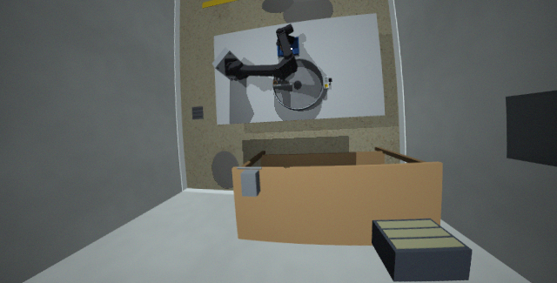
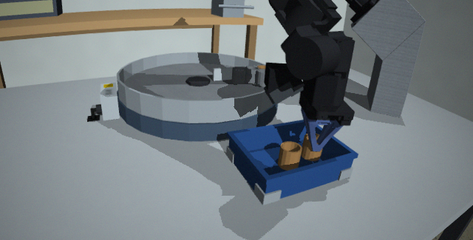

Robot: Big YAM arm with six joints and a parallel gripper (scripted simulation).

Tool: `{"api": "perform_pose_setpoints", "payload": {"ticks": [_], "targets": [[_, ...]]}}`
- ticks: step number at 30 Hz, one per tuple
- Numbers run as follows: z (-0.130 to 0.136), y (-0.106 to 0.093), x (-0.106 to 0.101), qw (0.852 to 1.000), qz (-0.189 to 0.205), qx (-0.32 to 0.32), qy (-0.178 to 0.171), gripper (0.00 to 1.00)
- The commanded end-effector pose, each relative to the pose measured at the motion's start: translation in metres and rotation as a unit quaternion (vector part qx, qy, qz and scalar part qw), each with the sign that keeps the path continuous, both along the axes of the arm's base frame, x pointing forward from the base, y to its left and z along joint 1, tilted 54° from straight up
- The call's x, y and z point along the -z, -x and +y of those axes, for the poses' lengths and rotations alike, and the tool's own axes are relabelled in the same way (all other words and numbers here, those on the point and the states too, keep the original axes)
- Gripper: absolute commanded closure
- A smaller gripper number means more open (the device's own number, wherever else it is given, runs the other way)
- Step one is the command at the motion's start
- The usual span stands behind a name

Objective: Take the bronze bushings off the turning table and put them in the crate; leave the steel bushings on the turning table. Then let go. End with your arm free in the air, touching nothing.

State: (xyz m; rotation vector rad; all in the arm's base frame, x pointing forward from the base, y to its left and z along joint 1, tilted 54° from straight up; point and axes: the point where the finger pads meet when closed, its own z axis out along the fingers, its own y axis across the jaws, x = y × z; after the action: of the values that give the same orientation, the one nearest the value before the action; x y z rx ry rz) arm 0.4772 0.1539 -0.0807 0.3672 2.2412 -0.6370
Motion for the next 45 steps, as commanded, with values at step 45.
{"api": "perform_pose_setpoints", "payload": {"ticks": [45], "targets": [[-0.0027, -0.0068, 0.0036, 1.000, -0.002, -0.004, -0.001, 1.00]]}}
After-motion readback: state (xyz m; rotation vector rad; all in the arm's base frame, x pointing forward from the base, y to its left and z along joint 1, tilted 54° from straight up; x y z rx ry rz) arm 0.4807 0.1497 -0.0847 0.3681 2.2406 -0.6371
